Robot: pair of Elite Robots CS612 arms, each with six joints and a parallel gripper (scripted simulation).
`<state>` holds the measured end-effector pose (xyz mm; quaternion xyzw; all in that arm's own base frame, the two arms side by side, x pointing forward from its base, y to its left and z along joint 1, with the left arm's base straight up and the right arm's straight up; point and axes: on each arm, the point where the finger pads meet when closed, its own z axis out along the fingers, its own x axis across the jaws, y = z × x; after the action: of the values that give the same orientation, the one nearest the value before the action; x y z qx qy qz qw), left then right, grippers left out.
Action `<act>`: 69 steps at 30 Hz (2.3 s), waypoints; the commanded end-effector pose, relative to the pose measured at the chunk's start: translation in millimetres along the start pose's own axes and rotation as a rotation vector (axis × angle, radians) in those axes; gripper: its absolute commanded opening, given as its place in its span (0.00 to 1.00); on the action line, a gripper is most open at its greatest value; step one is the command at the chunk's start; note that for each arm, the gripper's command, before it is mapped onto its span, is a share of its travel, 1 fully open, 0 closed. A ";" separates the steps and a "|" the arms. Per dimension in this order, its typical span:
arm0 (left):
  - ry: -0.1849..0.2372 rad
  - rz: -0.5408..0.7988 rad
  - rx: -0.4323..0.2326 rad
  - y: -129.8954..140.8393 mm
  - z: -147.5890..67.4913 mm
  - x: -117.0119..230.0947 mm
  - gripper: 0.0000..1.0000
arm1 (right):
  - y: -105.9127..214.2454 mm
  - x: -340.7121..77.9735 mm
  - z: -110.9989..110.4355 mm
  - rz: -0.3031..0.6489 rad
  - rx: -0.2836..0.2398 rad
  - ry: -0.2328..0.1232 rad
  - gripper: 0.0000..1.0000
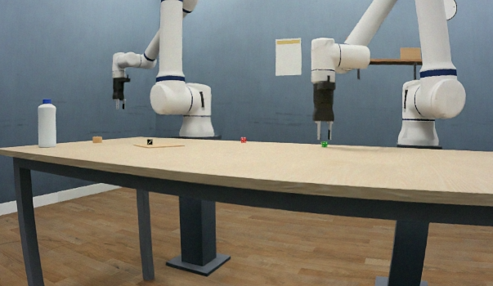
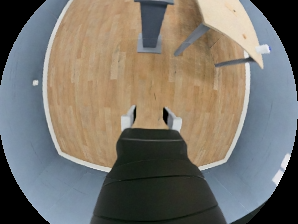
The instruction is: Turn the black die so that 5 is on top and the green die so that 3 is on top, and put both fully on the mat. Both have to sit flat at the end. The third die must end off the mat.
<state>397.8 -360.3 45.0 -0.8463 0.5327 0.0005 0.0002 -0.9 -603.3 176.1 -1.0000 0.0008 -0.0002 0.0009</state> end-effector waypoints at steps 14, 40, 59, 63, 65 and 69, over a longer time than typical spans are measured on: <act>0.001 0.000 0.000 0.0 1.7 0.6 0.70 | 0.7 -0.2 -0.9 0.000 -0.002 0.000 1.00; 0.001 0.000 0.000 0.0 23.5 0.6 0.70 | 0.7 -0.2 -0.9 0.000 -0.002 0.000 1.00; 0.001 0.000 0.000 0.0 23.5 0.6 0.40 | 0.7 -0.2 -0.9 0.000 -0.002 0.000 1.00; 0.001 0.000 0.000 0.0 23.5 0.6 0.40 | 0.7 -0.2 -0.9 0.000 -0.002 0.000 1.00; 0.001 0.000 0.000 0.0 23.5 0.6 0.40 | 0.7 -0.2 -0.9 0.000 -0.002 0.000 1.00; 0.001 0.000 0.000 0.0 23.5 0.6 0.40 | 0.7 -0.2 -0.9 0.000 -0.002 0.000 1.00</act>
<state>397.8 -360.3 21.0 -0.8463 0.5327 0.0005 0.0003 -0.9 -603.3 176.1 -1.0000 0.0008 -0.0002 0.0009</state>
